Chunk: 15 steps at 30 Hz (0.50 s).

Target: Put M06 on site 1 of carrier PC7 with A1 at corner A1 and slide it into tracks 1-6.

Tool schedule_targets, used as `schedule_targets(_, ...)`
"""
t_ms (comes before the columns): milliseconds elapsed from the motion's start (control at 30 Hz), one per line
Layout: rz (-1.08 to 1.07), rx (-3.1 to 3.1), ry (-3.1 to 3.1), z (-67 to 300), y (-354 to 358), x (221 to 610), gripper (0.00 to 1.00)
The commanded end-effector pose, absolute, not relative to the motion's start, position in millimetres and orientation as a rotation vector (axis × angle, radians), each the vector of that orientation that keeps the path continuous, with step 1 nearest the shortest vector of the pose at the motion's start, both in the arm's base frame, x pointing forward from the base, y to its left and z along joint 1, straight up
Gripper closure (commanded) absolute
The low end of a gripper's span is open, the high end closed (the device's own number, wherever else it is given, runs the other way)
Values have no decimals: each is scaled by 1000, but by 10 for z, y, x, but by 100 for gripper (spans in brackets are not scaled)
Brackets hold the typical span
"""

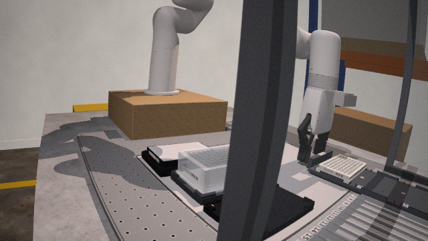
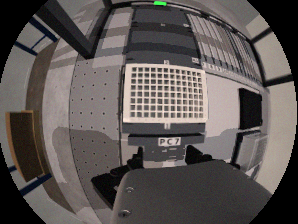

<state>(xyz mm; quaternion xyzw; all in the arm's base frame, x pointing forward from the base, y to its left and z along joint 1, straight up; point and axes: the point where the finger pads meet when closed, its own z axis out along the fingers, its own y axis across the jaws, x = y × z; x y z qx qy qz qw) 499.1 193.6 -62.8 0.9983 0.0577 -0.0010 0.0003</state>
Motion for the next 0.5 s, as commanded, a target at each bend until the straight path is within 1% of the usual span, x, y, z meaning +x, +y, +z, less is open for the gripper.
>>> schedule_targets(0, 0, 3136, 182, -619, 1940, 4996, 19)
schedule_targets(200, 0, 3136, 182, -619, 1940, 4996, 19)
schedule_targets(467, 0, 3136, 182, -485, 1941, 4996, 19)
